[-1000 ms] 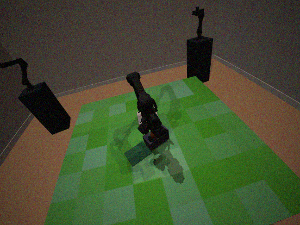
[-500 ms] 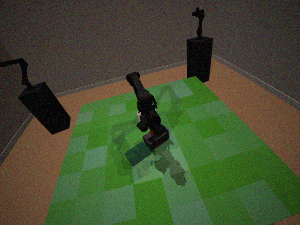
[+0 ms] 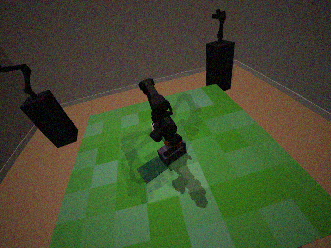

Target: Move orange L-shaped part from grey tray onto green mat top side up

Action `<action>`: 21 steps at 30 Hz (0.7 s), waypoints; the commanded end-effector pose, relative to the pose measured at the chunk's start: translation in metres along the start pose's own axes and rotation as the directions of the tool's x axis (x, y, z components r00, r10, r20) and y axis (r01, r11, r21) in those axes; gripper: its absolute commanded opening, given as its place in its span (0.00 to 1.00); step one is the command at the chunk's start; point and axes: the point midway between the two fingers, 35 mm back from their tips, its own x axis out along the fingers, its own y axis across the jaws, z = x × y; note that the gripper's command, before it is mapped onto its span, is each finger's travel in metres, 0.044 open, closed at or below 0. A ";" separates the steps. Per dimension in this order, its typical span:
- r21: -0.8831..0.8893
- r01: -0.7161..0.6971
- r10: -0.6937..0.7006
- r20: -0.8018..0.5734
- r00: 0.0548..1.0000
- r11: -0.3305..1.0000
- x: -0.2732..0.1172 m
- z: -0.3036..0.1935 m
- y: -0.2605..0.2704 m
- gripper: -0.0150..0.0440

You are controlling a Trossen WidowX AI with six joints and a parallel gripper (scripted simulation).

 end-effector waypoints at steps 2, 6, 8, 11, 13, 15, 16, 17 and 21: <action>0.004 -0.003 0.004 -0.005 1.000 1.000 -0.008 -0.001 0.000 0.25; 0.004 -0.003 0.003 -0.005 1.000 1.000 -0.015 -0.001 0.000 0.25; 0.004 -0.003 0.003 -0.005 1.000 1.000 -0.018 -0.001 0.000 0.25; 0.004 -0.003 0.003 -0.005 1.000 1.000 -0.023 -0.001 0.000 0.25; 0.004 -0.003 0.003 -0.005 1.000 1.000 -0.021 -0.001 0.000 0.25; 0.004 -0.003 0.003 -0.005 1.000 1.000 -0.022 -0.001 0.000 0.25; 0.004 -0.003 0.003 -0.005 1.000 1.000 -0.023 -0.001 0.000 0.25; 0.004 -0.003 0.003 -0.005 1.000 1.000 -0.024 -0.001 0.000 0.25; 0.004 -0.003 0.003 -0.005 1.000 1.000 -0.024 0.004 0.000 0.25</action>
